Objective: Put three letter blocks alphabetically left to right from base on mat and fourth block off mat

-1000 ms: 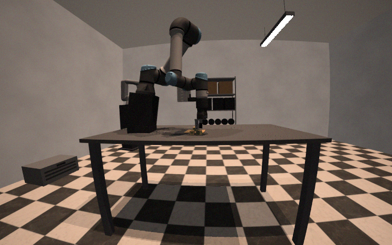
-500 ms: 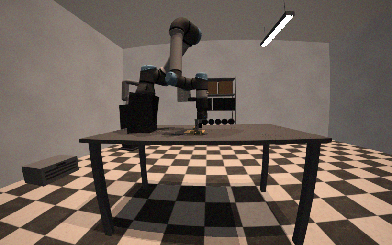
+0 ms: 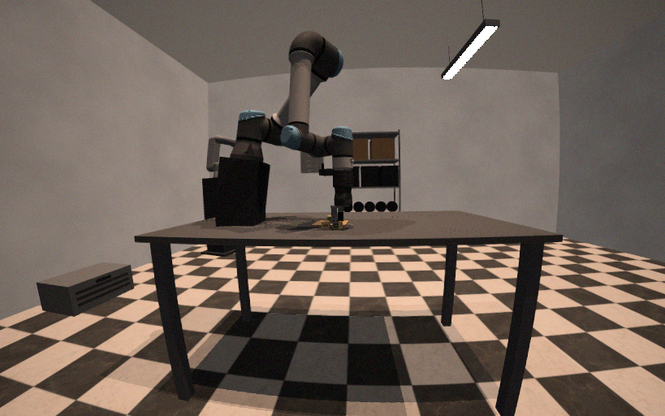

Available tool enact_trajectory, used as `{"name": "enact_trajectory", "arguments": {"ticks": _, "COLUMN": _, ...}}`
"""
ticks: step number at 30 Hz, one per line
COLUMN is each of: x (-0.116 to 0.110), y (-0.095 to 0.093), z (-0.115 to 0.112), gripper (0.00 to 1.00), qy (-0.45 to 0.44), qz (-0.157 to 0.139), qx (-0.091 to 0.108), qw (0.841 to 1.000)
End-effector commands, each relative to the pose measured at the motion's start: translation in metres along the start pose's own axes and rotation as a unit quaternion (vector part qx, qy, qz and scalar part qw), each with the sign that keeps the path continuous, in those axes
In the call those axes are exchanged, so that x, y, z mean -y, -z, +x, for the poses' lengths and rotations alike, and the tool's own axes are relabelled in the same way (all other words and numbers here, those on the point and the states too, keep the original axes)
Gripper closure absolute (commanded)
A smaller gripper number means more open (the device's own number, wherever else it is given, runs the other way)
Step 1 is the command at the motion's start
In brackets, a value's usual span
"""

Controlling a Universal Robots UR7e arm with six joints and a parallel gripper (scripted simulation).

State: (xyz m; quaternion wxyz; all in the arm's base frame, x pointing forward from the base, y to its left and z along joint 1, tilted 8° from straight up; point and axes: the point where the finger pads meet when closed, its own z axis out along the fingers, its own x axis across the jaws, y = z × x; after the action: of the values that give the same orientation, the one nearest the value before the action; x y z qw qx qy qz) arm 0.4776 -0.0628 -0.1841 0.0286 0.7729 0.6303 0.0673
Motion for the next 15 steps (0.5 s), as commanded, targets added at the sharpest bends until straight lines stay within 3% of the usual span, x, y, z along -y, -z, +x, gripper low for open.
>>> {"name": "enact_trajectory", "arguments": {"ticks": 1, "x": -0.001, "y": -0.013, "z": 0.000, "gripper": 0.04, "qy": 0.001, "qz": -0.001, "qx": 0.001, "qw": 1.000}}
{"name": "enact_trajectory", "arguments": {"ticks": 15, "x": -0.001, "y": -0.025, "z": 0.000, "gripper": 0.04, "qy": 0.000, "qz": -0.001, "qx": 0.001, "qw": 1.000}}
